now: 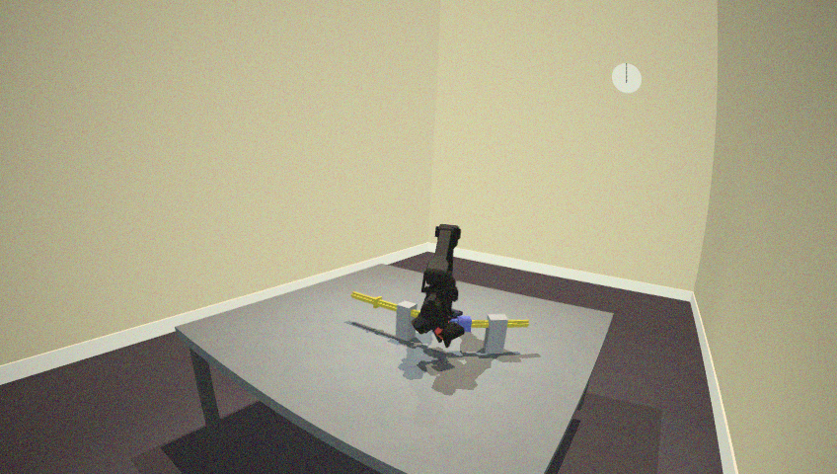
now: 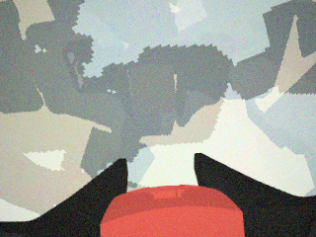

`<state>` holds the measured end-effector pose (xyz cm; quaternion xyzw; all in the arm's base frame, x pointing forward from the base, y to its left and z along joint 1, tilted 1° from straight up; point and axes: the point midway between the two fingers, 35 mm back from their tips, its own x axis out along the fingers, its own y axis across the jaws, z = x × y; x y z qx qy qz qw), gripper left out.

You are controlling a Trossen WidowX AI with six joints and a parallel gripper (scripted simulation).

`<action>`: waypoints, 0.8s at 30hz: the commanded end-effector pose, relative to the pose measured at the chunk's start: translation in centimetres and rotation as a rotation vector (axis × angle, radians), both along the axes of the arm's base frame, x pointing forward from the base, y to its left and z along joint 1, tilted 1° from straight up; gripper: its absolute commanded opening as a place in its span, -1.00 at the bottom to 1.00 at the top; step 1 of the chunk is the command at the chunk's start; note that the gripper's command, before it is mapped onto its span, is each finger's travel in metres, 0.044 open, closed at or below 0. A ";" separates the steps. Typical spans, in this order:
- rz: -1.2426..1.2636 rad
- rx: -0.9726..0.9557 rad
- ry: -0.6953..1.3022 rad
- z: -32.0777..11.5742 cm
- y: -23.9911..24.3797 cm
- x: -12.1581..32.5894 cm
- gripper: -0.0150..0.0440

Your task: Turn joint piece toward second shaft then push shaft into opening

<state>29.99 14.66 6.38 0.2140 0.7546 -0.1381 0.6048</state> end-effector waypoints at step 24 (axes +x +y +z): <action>-0.351 -0.160 -0.184 0.9 -1.5 -0.1 -0.49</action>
